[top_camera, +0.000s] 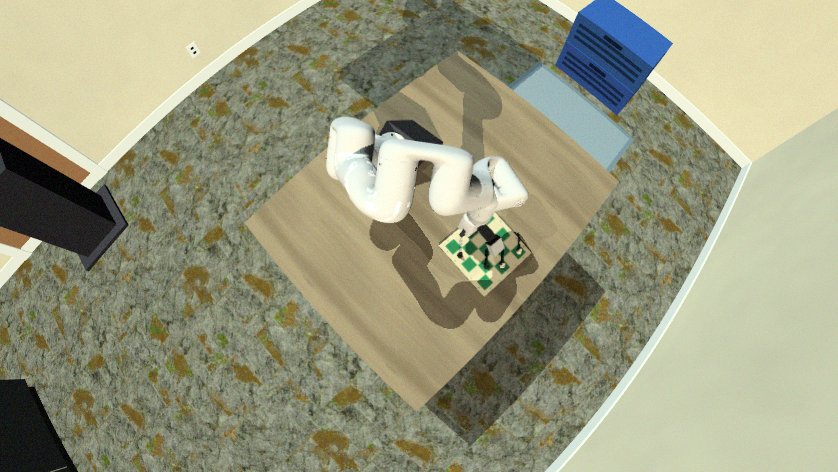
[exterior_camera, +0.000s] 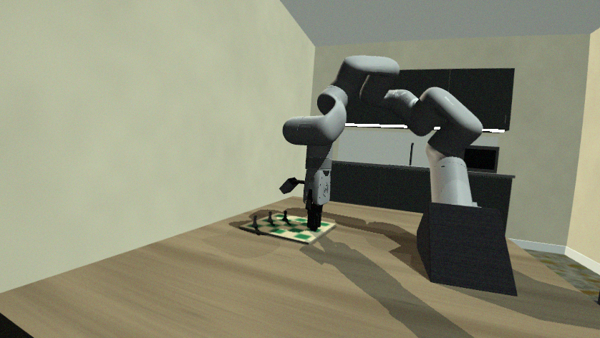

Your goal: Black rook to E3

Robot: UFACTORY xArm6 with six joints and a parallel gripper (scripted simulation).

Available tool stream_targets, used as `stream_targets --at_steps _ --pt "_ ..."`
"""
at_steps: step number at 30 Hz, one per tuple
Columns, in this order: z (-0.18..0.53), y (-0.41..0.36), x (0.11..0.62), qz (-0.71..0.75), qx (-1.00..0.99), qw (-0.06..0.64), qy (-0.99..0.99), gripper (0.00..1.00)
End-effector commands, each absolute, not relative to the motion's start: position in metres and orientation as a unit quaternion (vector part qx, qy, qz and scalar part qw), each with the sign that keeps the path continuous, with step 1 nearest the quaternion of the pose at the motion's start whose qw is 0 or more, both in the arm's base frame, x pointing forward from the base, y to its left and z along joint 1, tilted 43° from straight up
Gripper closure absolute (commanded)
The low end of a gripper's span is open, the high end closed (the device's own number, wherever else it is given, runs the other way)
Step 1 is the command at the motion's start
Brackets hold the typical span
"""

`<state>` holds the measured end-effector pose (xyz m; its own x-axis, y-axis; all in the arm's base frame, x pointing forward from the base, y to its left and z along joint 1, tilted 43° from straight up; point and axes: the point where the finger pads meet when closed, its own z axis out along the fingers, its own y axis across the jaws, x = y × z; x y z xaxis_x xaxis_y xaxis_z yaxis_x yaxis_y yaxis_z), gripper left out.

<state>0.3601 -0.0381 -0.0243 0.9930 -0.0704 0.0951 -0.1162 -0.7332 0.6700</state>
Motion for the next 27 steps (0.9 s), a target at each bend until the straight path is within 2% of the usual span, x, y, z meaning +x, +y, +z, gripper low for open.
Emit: stream_targets --at_steps 1,2,3,5,6,8,9,27 --pt "-0.0237 -0.0372 0.361 0.033 0.931 0.361 -0.05 0.85" --pt "-0.0237 -0.0372 0.361 0.033 0.931 0.361 -0.05 0.85" --pt "-0.0237 -0.0372 0.361 0.033 0.931 0.361 -0.05 0.78" --pt "-0.0237 -0.0372 0.361 0.033 0.931 0.361 -0.05 0.78" --pt "-0.0237 -0.0372 0.361 0.033 0.931 0.361 -0.05 0.7" --pt "-0.0237 -0.0372 0.361 0.033 0.931 0.361 -0.05 0.7" --pt "-0.0237 -0.0372 0.361 0.033 0.931 0.361 -0.05 0.63" --pt "-0.0164 -0.0306 0.3608 0.033 0.931 0.361 -0.05 0.63"
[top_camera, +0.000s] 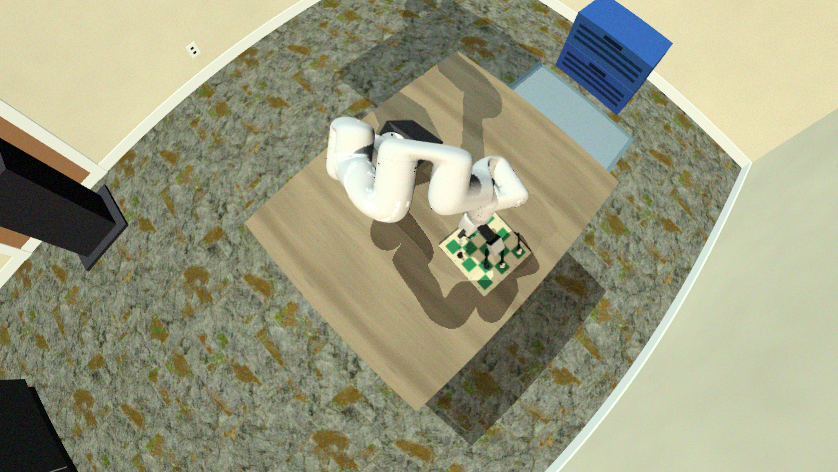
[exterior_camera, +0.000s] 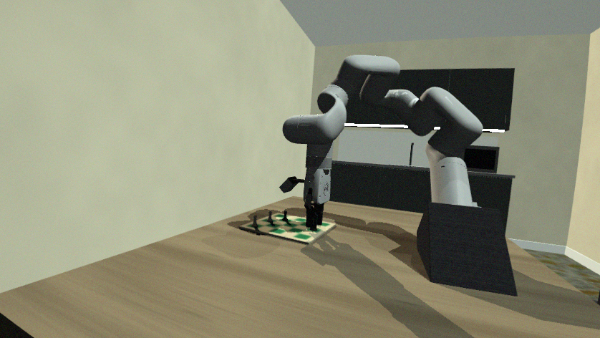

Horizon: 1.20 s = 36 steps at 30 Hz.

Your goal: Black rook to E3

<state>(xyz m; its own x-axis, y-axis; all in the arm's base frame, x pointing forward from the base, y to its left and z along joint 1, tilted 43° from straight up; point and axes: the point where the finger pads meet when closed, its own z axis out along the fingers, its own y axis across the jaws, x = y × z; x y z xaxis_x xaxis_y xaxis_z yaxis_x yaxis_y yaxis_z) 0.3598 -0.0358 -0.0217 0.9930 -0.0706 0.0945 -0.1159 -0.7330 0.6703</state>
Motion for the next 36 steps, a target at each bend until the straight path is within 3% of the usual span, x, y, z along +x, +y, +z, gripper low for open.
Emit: stream_targets --at_steps 1,26,27,36 --pt "-0.014 -0.028 0.361 0.033 0.931 0.361 -0.05 0.63" --pt "0.043 0.024 0.359 0.033 0.931 0.361 -0.05 0.63" --pt "0.043 0.024 0.359 0.033 0.931 0.361 -0.05 0.0" --pt "0.043 0.024 0.359 0.033 0.931 0.361 -0.05 0.0"
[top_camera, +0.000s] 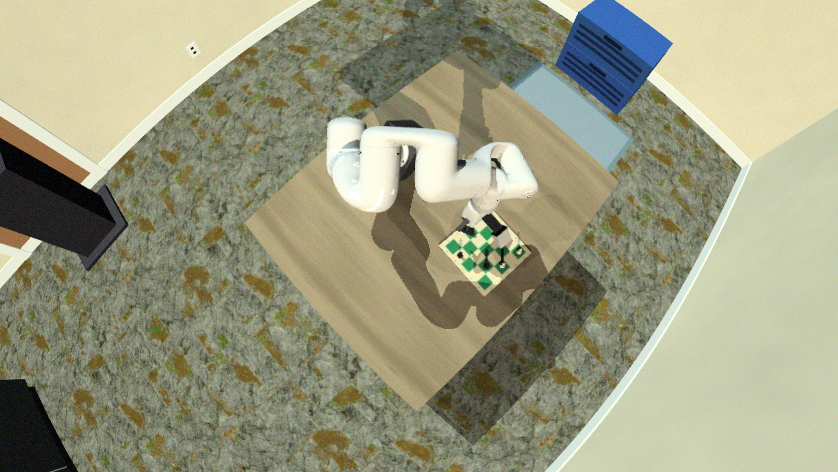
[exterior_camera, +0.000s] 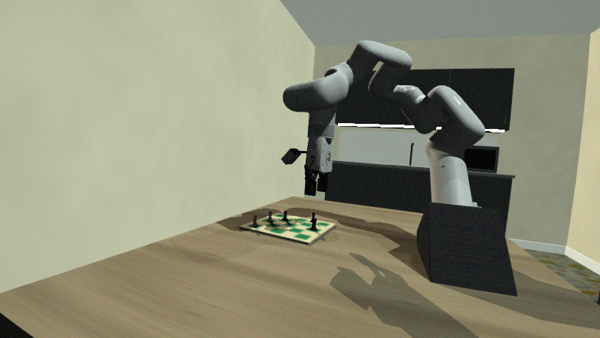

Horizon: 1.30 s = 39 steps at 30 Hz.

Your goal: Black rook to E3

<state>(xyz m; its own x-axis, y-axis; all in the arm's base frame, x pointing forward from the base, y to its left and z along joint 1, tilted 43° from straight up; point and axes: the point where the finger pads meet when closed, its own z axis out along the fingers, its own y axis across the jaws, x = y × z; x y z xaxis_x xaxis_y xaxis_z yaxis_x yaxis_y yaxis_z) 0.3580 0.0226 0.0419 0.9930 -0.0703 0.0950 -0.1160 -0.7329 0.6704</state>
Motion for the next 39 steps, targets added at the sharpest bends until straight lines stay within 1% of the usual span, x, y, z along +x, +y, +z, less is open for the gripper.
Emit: stream_targets --at_steps 1,20,33,39 --pt "0.043 0.024 0.359 0.033 0.931 0.361 -0.05 0.0" --pt "0.05 0.03 0.359 0.033 0.931 0.361 -0.05 0.0" --pt "0.09 0.067 0.357 0.033 0.931 0.361 -0.05 0.0" --pt "0.096 0.073 0.357 0.033 0.931 0.361 -0.05 0.0"
